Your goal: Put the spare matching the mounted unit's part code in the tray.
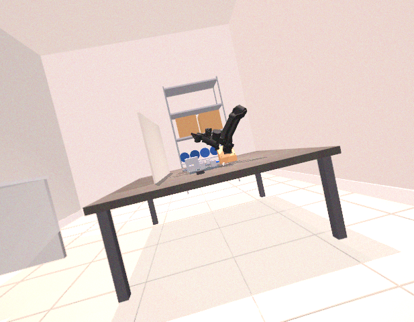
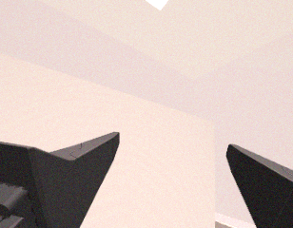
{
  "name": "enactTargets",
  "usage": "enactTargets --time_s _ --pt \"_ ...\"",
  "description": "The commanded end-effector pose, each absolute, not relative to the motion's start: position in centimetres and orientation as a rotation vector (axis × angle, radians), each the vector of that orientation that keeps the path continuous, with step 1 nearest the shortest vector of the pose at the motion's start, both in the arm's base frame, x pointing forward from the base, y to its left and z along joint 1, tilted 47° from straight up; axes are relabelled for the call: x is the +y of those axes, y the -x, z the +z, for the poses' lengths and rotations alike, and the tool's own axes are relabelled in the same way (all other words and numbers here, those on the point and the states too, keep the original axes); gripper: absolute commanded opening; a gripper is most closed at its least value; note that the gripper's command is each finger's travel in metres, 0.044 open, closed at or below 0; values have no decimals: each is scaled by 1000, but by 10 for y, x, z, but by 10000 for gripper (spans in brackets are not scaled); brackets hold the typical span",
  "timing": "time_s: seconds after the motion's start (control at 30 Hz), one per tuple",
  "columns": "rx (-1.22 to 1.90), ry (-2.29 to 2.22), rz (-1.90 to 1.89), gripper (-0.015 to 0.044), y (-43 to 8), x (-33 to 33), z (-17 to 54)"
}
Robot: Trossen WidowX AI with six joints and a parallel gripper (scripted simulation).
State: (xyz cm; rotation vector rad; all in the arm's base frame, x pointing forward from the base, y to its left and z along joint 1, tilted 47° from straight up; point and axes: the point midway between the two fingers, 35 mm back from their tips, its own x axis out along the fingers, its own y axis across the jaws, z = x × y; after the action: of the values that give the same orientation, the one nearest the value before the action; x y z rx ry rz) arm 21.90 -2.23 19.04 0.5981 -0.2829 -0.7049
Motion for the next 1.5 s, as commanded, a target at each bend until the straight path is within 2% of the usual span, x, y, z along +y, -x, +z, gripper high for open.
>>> enactTargets --time_s 0.0,0.23,0.57,0.8,1.17,1.47 --pt "-283 -598 -705 426 -219 -22 190" --pt "-255 -535 -693 440 -227 -19 193" --pt "265 57 -477 440 -355 10 178" --pt "715 230 -263 440 -406 -7 127" --pt "1329 24 182 440 -406 -41 67" --pt "1490 -419 475 440 -392 -62 75"
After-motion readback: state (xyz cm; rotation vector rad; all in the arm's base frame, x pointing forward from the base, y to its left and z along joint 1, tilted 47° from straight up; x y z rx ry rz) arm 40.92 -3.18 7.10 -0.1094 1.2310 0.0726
